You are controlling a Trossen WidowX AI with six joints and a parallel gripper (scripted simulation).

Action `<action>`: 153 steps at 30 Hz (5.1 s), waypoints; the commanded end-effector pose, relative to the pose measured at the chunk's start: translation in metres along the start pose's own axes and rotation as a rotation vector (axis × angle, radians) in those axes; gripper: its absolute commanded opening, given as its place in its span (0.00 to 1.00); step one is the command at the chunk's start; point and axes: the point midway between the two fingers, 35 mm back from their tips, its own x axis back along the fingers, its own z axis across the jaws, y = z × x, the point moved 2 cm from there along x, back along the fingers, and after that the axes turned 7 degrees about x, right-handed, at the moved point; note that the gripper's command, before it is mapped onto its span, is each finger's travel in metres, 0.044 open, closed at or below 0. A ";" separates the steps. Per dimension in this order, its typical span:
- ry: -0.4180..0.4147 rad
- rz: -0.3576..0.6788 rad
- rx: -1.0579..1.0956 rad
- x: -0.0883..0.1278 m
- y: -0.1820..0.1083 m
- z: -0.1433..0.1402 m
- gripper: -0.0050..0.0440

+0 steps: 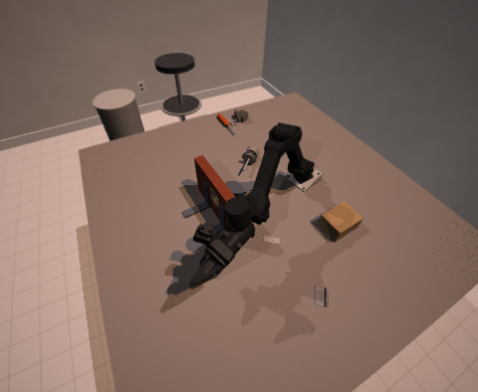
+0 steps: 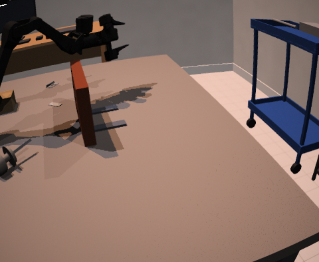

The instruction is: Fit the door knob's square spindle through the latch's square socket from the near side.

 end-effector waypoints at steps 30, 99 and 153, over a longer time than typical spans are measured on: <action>-1.038 -0.289 0.231 0.207 0.350 -0.205 1.00; -1.812 -0.291 -1.337 0.566 0.245 -0.212 0.27; -1.809 -0.280 -1.355 0.566 0.242 -0.220 1.00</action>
